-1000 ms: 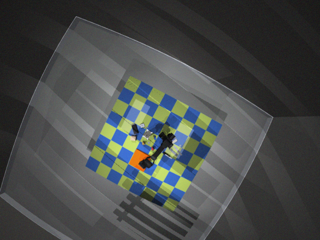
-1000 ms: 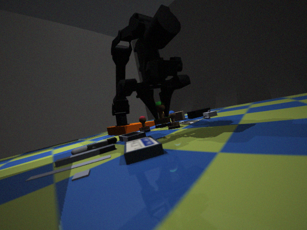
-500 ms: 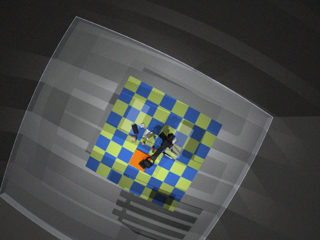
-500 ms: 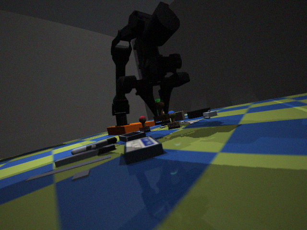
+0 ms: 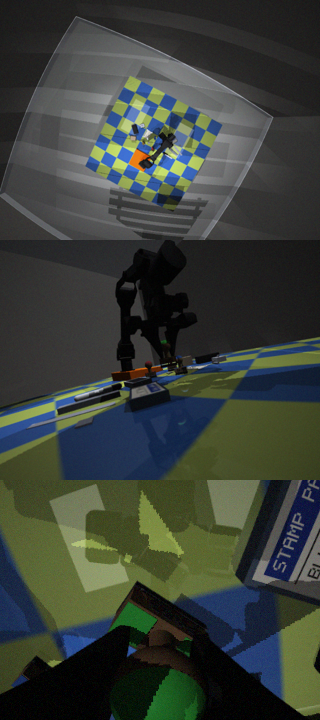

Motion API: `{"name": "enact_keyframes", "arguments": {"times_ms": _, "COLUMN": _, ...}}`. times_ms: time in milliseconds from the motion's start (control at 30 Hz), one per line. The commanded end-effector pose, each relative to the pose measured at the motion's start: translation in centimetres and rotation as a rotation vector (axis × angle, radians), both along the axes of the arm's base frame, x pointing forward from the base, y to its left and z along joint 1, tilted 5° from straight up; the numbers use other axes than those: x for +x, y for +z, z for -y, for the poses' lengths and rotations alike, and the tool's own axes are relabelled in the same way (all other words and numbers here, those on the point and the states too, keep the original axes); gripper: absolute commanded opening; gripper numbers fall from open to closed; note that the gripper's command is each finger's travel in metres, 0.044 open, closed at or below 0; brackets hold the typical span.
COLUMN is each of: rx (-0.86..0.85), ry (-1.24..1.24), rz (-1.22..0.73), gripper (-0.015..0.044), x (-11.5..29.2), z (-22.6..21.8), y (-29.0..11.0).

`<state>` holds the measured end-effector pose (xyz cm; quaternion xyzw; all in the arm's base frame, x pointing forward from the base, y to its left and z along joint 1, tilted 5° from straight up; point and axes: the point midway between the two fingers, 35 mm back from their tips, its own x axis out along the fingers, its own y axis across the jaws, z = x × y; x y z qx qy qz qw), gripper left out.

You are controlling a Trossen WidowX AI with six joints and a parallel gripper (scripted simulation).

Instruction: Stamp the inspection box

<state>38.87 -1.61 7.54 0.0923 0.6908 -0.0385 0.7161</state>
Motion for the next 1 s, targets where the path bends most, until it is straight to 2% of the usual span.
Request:
{"name": "enact_keyframes", "arguments": {"times_ms": 0, "rx": 0.004, "ry": 0.003, "rz": 0.004, "gripper": 0.0, "x": 0.1, "z": 0.0, "y": 0.4}}
{"name": "enact_keyframes", "arguments": {"times_ms": 967, "rx": 0.005, "ry": 0.003, "rz": 0.003, "gripper": 0.0, "x": -0.1, "z": 0.1, "y": 1.8}}
